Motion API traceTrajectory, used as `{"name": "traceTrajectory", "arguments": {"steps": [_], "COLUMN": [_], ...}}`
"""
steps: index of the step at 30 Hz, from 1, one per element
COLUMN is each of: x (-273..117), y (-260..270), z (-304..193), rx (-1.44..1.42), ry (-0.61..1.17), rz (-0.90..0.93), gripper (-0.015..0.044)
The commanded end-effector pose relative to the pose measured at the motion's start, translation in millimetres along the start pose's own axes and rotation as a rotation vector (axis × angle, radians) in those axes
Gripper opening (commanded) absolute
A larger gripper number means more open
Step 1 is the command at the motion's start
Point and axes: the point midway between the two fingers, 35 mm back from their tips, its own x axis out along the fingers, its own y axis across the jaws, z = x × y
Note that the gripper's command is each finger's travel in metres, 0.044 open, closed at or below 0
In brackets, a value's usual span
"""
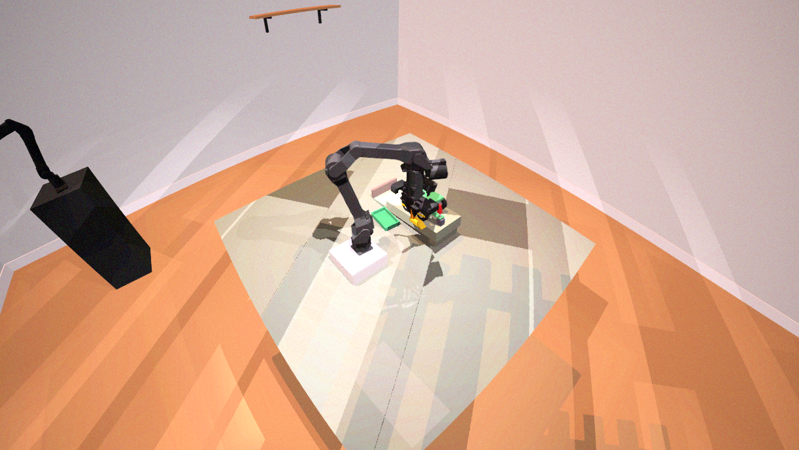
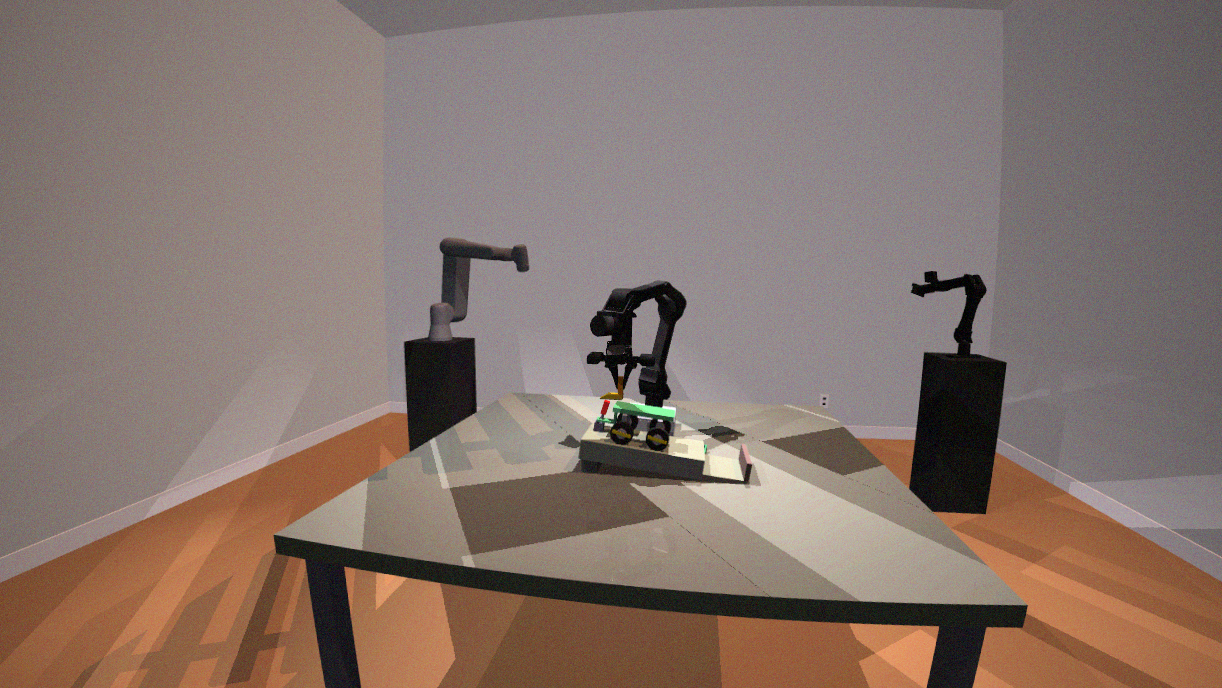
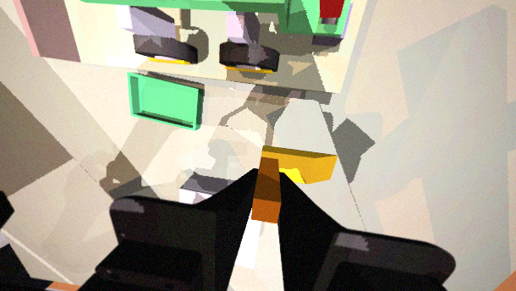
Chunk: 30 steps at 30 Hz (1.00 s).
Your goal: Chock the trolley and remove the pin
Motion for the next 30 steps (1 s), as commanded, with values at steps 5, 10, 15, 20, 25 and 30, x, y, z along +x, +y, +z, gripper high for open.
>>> {"name": "traceTrajectory", "arguments": {"steps": [5,10,15,20,25,30], "x": [2.1,2.9,3.8,4.9,5.9,7.2], "y": [29.1,44.9,61.1,77.4,93.8,110.4], "z": [7.8,12.6,16.7,20.3,24.0,27.5], "rx": [0.008,0.008,0.008,0.008,0.008,0.008], "ry": [0.004,0.003,0.003,0.002,0.002,0.002], "rz": [0.01,0.012,0.013,0.015,0.017,0.018], "gripper": [0.0,0.0,0.0,0.0,0.0,0.0]}}
